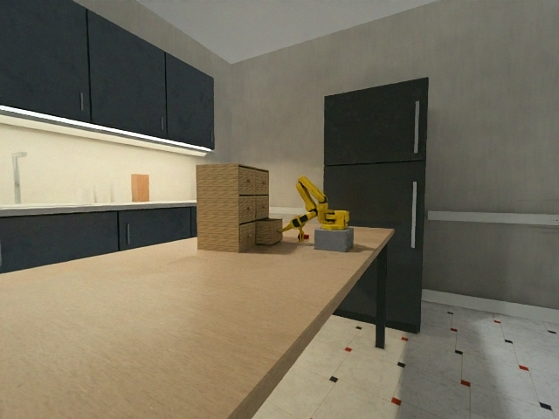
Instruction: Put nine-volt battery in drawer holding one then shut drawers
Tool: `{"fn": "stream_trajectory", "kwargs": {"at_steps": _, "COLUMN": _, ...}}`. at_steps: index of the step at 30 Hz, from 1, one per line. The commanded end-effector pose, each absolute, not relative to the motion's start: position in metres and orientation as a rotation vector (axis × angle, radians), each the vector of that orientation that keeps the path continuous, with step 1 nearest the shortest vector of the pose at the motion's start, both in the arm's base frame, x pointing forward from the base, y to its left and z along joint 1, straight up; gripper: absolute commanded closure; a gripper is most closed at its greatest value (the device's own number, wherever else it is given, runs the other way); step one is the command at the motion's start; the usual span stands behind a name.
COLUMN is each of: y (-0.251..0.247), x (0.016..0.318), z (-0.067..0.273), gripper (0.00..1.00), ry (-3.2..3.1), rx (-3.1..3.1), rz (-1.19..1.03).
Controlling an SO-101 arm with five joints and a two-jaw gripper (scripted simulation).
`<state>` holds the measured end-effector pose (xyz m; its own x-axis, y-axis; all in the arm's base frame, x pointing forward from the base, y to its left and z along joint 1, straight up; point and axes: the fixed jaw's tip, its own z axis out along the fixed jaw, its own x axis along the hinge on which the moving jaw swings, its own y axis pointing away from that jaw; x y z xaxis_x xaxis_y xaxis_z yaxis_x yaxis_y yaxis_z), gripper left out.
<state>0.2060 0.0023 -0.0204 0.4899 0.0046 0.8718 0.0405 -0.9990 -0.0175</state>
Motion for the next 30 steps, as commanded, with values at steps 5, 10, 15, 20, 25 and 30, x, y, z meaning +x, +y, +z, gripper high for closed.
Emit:
{"fn": "stream_trajectory", "kwargs": {"at_steps": 5, "y": -0.001, "x": 0.210, "z": -0.012, "gripper": 0.79, "ry": 0.006, "rx": -2.640, "rz": -1.631}}
{"fn": "stream_trajectory", "kwargs": {"at_steps": 10, "y": -0.001, "x": 0.210, "z": -0.012, "gripper": 0.79, "ry": 0.006, "rx": -2.640, "rz": -1.631}}
{"fn": "stream_trajectory", "kwargs": {"at_steps": 15, "y": -0.001, "x": 0.212, "z": -0.012, "gripper": 0.79, "ry": 0.006, "rx": -2.651, "rz": -1.614}}
{"fn": "stream_trajectory", "kwargs": {"at_steps": 20, "y": -0.001, "x": 0.216, "z": -0.013, "gripper": 0.79, "ry": 0.006, "rx": -2.677, "rz": -1.571}}
{"fn": "stream_trajectory", "kwargs": {"at_steps": 25, "y": 0.000, "x": 0.220, "z": -0.012, "gripper": 0.79, "ry": 0.006, "rx": -2.702, "rz": -1.528}}
{"fn": "stream_trajectory", "kwargs": {"at_steps": 30, "y": 0.000, "x": 0.222, "z": -0.011, "gripper": 0.79, "ry": 0.006, "rx": -2.717, "rz": -1.502}}
